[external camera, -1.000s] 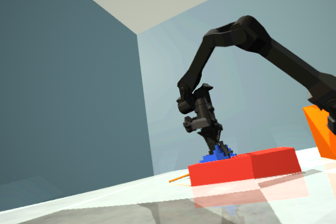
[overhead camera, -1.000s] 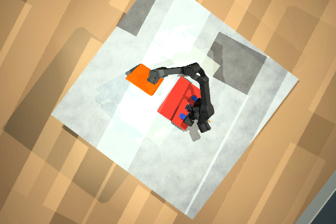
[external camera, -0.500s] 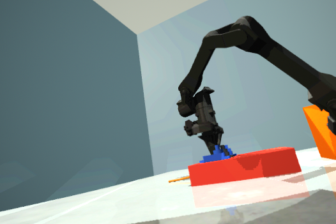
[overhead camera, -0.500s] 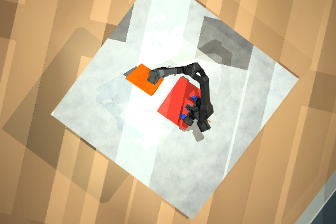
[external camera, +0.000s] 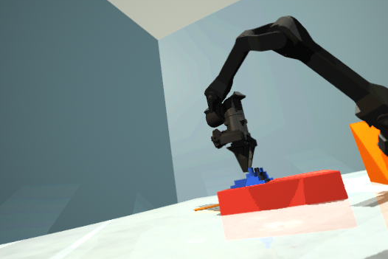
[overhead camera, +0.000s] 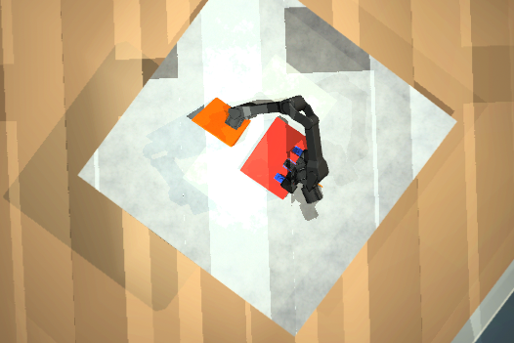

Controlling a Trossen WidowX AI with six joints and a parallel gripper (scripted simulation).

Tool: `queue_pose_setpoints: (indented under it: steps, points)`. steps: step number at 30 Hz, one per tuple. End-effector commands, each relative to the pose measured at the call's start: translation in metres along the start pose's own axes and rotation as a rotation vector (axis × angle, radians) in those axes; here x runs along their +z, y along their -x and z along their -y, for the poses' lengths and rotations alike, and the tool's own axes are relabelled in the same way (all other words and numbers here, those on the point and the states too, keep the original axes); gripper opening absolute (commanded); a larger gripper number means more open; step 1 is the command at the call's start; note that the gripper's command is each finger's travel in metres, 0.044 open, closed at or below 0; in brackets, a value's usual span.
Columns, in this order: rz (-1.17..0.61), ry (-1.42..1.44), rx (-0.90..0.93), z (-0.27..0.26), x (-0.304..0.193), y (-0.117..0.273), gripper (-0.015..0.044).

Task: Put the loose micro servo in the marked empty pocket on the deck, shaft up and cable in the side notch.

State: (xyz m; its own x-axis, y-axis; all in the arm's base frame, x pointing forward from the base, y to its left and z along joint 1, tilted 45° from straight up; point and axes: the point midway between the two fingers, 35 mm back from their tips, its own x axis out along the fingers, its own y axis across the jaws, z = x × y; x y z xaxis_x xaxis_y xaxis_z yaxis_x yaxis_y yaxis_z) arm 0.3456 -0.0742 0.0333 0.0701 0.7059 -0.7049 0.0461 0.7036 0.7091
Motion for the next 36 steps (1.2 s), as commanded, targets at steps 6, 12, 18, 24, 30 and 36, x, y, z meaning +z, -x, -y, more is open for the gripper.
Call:
queue_pose_setpoints:
  steps: [6,12,18,24,30,36]
  points:
    - [0.004,-0.001,-0.006,0.003,-0.012,0.017,0.0266]
    - [-0.001,-0.001,-0.011,0.007,-0.086,0.064,0.0424]
    - [-0.003,0.0,-0.006,0.004,-0.107,0.073,0.044]
    - [0.013,-0.014,-0.016,0.005,-0.105,0.084,0.044]
    - [0.051,-0.049,-0.043,0.007,-0.102,0.112,0.044]
    - [0.051,-0.049,-0.043,0.007,-0.102,0.112,0.044]
